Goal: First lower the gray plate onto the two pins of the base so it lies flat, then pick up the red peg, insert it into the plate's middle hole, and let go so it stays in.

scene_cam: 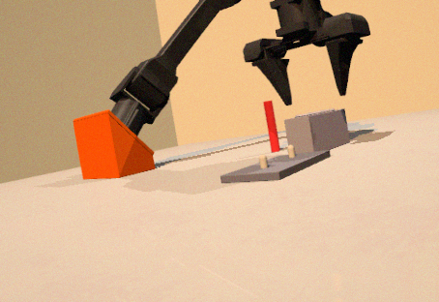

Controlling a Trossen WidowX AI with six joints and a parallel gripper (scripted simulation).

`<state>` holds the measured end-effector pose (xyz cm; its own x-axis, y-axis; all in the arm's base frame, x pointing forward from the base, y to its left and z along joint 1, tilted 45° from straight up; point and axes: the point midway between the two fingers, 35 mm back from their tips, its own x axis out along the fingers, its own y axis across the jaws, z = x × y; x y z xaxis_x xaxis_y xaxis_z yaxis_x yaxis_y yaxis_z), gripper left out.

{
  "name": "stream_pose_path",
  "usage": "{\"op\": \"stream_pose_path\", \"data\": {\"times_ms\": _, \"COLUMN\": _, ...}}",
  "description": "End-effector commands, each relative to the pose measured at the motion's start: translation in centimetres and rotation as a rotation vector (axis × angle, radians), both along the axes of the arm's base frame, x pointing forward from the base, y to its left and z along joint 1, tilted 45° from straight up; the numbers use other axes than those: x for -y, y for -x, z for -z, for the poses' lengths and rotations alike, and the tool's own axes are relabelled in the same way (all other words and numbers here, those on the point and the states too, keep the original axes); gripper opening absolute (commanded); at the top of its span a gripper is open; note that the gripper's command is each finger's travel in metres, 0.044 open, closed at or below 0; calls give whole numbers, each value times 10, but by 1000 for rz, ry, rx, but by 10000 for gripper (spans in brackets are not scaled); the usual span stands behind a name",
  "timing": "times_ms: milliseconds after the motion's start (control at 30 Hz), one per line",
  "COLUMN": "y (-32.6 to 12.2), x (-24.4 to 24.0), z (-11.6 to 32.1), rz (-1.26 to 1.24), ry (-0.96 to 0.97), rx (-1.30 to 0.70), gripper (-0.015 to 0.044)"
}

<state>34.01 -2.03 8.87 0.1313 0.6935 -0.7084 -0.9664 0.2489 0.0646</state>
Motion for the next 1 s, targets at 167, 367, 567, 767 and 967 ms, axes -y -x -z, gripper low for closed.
{"op": "stream_pose_path", "data": {"times_ms": 167, "y": -1, "x": -11, "z": 12, "rz": 3, "ry": -5, "rx": -7, "gripper": 440}}
{"op": "stream_pose_path", "data": {"times_ms": 367, "y": -3, "x": -18, "z": 19, "rz": 3, "ry": -5, "rx": -7, "gripper": 440}}
{"op": "stream_pose_path", "data": {"times_ms": 567, "y": -4, "x": -24, "z": 26, "rz": 3, "ry": -5, "rx": -7, "gripper": 440}}
{"op": "stream_pose_path", "data": {"times_ms": 767, "y": -5, "x": -31, "z": 32, "rz": 3, "ry": -6, "rx": -7, "gripper": 440}}
{"op": "stream_pose_path", "data": {"times_ms": 967, "y": -6, "x": -38, "z": 39, "rz": 3, "ry": -7, "rx": -6, "gripper": 440}}
